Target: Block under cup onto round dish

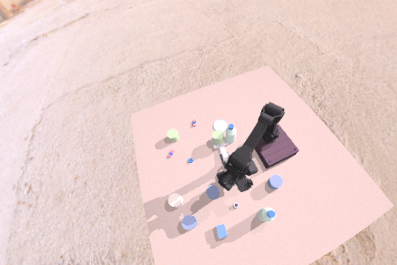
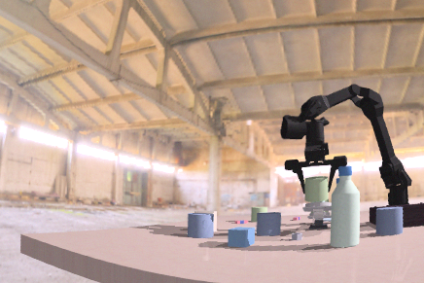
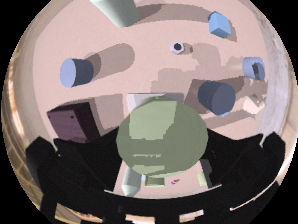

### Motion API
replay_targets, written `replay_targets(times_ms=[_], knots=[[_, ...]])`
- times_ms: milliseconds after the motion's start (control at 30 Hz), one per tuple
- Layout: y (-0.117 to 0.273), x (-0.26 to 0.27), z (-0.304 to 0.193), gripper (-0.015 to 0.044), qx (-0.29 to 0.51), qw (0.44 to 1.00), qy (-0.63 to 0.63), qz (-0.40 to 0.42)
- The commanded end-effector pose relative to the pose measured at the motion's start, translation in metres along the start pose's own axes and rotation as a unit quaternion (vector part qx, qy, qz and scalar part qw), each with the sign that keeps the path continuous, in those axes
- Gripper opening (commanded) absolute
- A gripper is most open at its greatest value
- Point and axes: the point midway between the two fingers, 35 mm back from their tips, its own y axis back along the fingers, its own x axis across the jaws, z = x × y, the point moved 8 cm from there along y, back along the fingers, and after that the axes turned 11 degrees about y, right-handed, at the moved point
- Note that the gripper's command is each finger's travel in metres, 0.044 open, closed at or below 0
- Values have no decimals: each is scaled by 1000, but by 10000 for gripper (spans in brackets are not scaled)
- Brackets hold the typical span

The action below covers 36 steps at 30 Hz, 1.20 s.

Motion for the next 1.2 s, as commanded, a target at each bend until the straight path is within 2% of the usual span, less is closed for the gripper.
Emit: replay_targets(times_ms=[0, 1167], knots=[[8, 0, 0, 0, -2, 1000, -2, -4], [53, 6, -2, 0, -2, 1000, -2, -4]])
